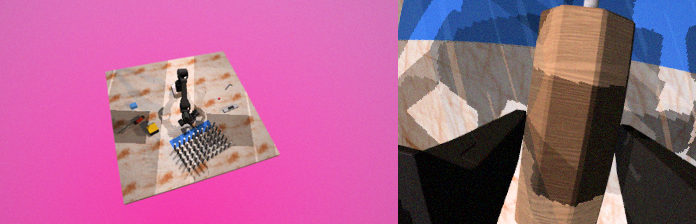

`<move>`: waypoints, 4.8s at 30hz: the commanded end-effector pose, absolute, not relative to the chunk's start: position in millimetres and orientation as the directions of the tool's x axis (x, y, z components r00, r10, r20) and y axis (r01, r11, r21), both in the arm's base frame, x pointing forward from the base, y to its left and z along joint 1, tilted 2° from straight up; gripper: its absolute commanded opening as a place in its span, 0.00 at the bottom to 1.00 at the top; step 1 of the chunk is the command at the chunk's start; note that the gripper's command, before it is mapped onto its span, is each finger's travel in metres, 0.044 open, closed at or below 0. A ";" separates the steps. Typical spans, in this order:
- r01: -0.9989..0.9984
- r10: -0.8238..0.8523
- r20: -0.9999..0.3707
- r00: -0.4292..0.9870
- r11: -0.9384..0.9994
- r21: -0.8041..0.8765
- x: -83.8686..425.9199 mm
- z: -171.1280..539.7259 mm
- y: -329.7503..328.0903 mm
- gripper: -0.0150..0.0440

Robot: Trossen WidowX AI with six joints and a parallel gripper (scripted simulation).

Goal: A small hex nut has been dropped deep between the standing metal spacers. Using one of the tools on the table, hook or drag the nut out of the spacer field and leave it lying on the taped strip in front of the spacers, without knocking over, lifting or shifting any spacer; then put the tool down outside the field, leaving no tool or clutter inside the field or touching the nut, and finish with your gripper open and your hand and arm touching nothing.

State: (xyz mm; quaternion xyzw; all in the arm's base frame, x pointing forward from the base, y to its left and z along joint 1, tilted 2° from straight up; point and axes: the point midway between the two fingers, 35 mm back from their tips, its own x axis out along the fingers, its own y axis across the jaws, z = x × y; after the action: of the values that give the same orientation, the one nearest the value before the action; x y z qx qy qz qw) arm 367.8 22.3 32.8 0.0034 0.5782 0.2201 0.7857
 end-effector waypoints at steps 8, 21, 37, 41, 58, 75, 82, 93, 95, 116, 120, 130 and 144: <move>-0.340 0.348 -0.907 0.238 0.904 0.258 375.3 34.1 24.1 0.25; -0.340 0.348 -0.906 0.239 0.904 0.258 382.7 34.6 26.9 0.25; -0.340 0.349 -0.906 0.240 0.904 0.258 388.3 30.3 29.0 0.25; -0.340 0.349 -0.906 0.240 0.904 0.258 388.8 25.9 29.1 0.25; -0.340 0.349 -0.906 0.240 0.904 0.258 387.1 16.5 29.5 0.25; -0.341 0.349 -0.907 0.238 0.904 0.258 377.9 15.3 26.8 0.25; -0.341 0.349 -0.907 0.237 0.904 0.258 374.0 14.8 25.6 0.25; -0.341 0.348 -0.907 0.236 0.904 0.258 367.9 14.0 23.5 0.25; -0.341 0.348 -0.907 0.236 0.904 0.258 366.8 13.9 23.1 0.25; -0.341 0.348 -0.908 0.235 0.904 0.258 354.8 12.6 19.0 0.25; -0.341 0.348 -0.908 0.234 0.904 0.258 352.5 12.4 18.2 0.25; -0.341 0.347 -0.908 0.234 0.904 0.258 346.7 11.8 16.1 0.25; -0.340 0.347 -0.909 0.233 0.904 0.258 338.2 11.0 13.1 0.25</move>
State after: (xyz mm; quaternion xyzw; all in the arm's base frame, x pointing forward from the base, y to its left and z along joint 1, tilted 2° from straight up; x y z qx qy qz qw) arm 340.5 13.2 10.5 0.0029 0.5806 0.2173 0.7847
